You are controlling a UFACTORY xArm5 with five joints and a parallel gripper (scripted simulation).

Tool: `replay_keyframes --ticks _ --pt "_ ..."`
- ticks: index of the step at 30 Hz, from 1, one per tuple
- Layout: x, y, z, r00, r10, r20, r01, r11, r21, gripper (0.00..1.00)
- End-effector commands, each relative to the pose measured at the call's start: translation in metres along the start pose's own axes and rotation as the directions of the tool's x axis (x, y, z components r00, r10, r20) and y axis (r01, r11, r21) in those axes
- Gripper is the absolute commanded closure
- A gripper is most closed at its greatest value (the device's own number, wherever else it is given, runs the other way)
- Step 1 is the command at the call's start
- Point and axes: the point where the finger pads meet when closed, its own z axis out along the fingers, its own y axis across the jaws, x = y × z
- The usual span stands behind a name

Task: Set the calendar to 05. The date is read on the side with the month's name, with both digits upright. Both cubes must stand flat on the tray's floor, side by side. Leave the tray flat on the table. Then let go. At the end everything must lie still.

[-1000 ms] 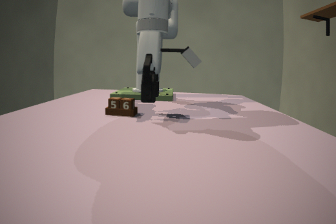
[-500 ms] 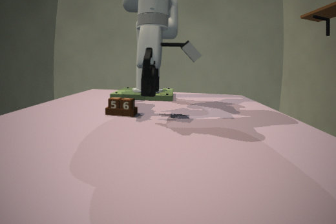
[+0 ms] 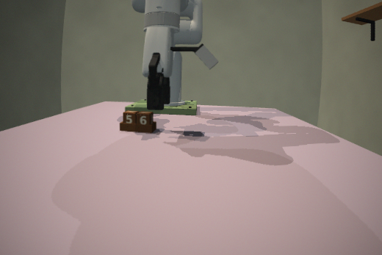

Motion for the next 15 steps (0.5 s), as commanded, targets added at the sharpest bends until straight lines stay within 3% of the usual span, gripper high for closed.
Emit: replay_keyframes --ticks 1,15 --pt "-0.010 0.009 -0.001 1.000 0.000 0.000 0.000 1.000 -0.004 0.00" --pt "-0.035 0.026 -0.002 1.000 0.000 0.000 0.000 1.000 -0.005 0.00"
